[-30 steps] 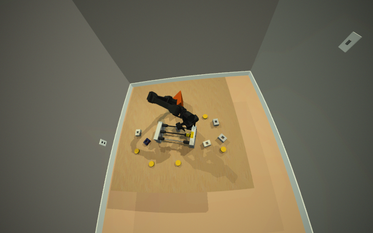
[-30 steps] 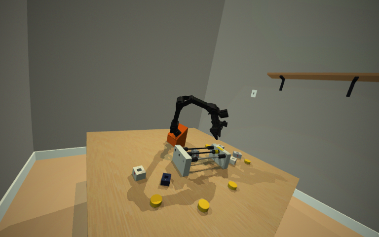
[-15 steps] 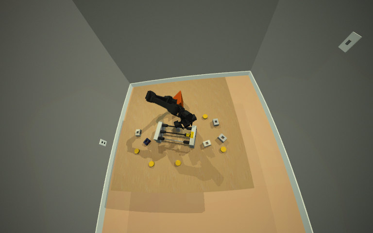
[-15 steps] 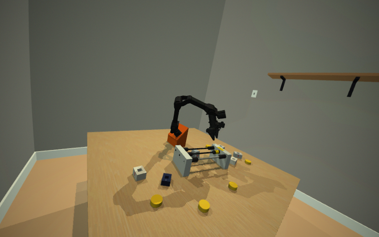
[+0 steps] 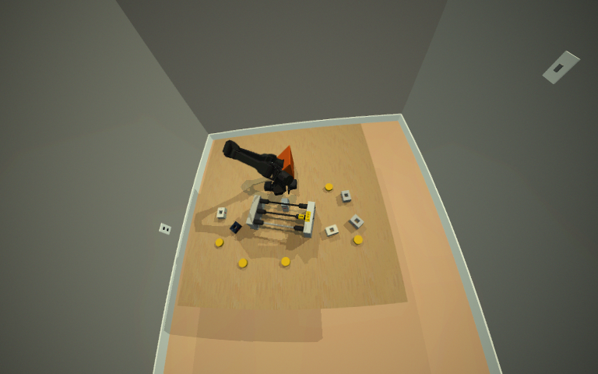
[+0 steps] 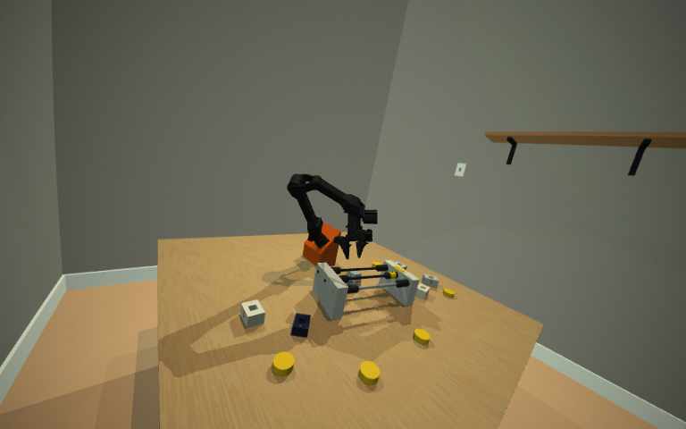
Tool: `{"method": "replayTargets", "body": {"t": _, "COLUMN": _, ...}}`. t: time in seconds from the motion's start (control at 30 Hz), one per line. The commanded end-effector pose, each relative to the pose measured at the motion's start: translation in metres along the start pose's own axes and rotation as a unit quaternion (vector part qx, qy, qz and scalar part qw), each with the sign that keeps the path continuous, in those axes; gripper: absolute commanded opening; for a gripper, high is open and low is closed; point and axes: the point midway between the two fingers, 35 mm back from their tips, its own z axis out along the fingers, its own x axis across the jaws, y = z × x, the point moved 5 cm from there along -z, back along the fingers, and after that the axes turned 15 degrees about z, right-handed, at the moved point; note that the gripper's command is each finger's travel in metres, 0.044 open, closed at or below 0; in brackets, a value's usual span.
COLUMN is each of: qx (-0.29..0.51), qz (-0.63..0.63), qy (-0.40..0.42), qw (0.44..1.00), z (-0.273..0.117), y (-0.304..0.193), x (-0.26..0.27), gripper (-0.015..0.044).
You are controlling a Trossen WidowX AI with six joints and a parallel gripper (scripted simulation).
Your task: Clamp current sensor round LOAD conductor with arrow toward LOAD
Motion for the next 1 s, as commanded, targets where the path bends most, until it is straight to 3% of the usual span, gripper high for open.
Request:
{"method": "replayTargets", "body": {"t": 0.0, "qx": -0.003, "qz": 0.011, "qy": -0.004, "qw": 1.0, "z": 0.002, "y": -0.004, "x": -0.005, "gripper": 0.0326}}
{"method": "replayTargets", "body": {"t": 0.97, "qx": -0.003, "qz": 0.011, "qy": -0.003, "qw": 1.0, "z": 0.048, "y": -0.003, "x": -0.005, "gripper": 0.0326}}
